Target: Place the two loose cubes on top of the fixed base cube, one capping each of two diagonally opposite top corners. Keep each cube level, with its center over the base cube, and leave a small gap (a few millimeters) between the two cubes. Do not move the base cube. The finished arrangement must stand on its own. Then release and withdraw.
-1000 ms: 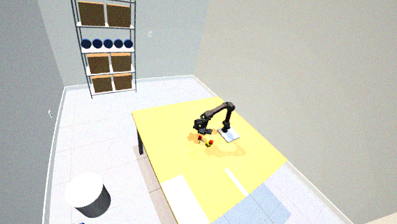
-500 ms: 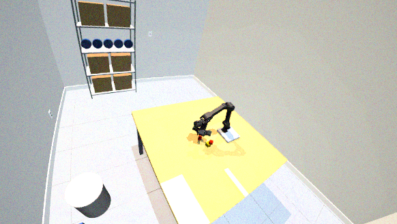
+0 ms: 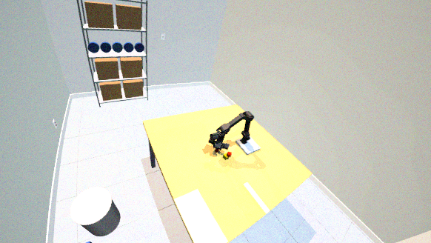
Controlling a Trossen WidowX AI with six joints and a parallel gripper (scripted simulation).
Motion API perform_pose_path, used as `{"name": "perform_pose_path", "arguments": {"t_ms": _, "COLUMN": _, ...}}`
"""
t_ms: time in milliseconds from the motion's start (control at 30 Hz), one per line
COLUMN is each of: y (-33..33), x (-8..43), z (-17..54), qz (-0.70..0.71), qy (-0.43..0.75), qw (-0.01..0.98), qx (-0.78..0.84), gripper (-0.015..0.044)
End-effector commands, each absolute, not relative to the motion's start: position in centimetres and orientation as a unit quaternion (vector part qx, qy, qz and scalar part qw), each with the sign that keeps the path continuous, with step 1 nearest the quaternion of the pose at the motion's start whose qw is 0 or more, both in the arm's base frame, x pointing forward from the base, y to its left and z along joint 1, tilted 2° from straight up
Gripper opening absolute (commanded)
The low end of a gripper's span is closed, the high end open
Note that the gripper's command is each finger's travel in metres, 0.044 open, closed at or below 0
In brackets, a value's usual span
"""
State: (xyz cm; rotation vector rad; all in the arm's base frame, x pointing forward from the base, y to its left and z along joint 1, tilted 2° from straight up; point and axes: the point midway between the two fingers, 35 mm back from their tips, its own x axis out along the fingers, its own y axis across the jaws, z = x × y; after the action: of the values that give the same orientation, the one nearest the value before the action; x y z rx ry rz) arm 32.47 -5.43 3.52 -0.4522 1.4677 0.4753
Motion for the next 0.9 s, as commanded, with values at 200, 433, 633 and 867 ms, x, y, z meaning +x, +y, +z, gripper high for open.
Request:
{"name": "perform_pose_path", "arguments": {"t_ms": 200, "y": -5.3, "x": 32.3, "z": 3.1, "qz": 0.214, "qy": 0.66, "qw": 0.693, "qx": -0.198, "gripper": 0.0105}}
{"name": "perform_pose_path", "arguments": {"t_ms": 433, "y": -5.4, "x": 32.4, "z": 4.1, "qz": 0.214, "qy": 0.659, "qw": 0.693, "qx": -0.198, "gripper": 0.0105}}
{"name": "perform_pose_path", "arguments": {"t_ms": 633, "y": -5.5, "x": 32.6, "z": 6.0, "qz": 0.214, "qy": 0.659, "qw": 0.693, "qx": -0.198, "gripper": 0.0105}}
{"name": "perform_pose_path", "arguments": {"t_ms": 867, "y": -5.6, "x": 32.7, "z": 8.2, "qz": 0.214, "qy": 0.659, "qw": 0.693, "qx": -0.198, "gripper": 0.0105}}
